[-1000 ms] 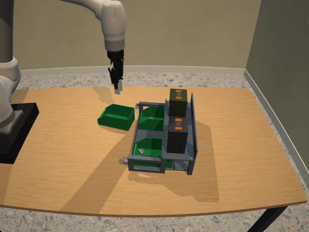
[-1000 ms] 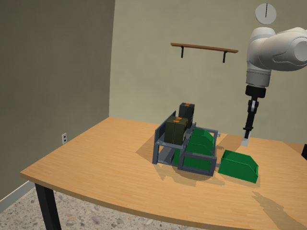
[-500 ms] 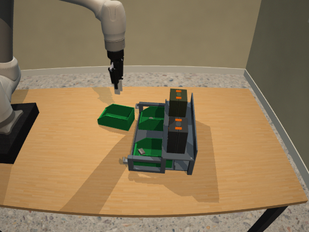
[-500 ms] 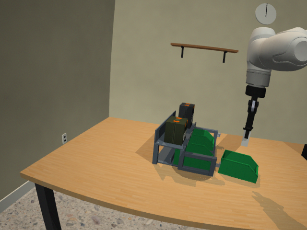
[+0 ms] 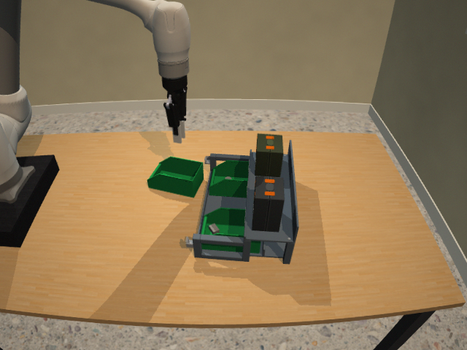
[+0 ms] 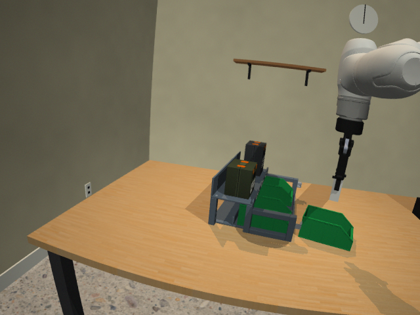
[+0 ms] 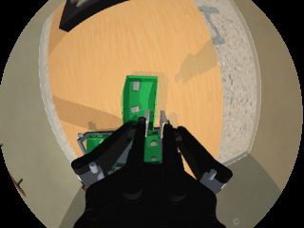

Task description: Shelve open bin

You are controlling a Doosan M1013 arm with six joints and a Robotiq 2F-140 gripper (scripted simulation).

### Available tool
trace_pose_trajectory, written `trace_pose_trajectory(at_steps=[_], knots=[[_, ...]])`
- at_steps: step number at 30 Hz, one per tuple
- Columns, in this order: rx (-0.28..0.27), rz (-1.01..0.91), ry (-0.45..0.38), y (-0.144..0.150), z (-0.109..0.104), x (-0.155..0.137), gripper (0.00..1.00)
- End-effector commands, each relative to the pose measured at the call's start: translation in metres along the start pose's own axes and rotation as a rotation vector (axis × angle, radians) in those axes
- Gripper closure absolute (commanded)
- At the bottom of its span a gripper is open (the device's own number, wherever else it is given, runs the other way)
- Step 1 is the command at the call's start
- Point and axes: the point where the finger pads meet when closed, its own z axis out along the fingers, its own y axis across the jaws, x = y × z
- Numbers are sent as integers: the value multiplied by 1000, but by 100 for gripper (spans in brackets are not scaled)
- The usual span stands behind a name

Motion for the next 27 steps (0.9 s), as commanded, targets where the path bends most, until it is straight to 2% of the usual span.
trace_pose_trajectory(at_steps=[1,27], knots=[[2,1,1,1,5,2,85],[2,1,1,1,49,1,85]])
